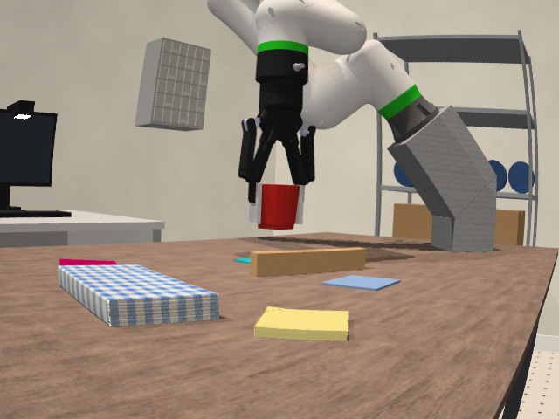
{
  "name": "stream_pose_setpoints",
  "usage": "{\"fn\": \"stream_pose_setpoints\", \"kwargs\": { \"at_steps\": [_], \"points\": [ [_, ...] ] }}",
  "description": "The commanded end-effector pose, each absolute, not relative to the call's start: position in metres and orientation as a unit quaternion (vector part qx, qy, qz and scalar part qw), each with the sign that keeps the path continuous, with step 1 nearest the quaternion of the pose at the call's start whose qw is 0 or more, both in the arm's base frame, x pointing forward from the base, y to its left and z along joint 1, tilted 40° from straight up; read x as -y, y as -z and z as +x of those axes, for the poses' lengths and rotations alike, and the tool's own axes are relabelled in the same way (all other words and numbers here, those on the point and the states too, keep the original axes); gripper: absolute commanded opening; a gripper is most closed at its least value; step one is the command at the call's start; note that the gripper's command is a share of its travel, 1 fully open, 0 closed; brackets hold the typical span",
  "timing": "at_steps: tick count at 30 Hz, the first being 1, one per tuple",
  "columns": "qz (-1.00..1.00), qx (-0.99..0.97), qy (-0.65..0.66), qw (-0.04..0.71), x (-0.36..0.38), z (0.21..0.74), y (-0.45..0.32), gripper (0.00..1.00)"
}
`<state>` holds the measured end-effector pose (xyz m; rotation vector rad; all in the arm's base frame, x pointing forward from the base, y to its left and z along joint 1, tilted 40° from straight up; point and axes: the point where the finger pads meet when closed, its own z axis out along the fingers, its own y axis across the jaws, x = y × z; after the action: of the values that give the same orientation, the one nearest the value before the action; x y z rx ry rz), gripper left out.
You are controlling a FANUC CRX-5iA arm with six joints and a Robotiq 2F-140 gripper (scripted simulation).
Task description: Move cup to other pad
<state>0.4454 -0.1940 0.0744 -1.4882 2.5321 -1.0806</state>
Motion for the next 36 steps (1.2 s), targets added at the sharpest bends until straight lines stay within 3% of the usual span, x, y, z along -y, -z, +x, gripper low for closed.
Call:
{"fn": "stream_pose_setpoints", "kwargs": {
  "at_steps": [1,36],
  "points": [
    [-0.476,-0.809,0.345,0.006,0.199,0.442,-0.077,0.49],
    [-0.476,-0.809,0.345,0.006,0.210,0.442,-0.071,0.49]
  ]
}}
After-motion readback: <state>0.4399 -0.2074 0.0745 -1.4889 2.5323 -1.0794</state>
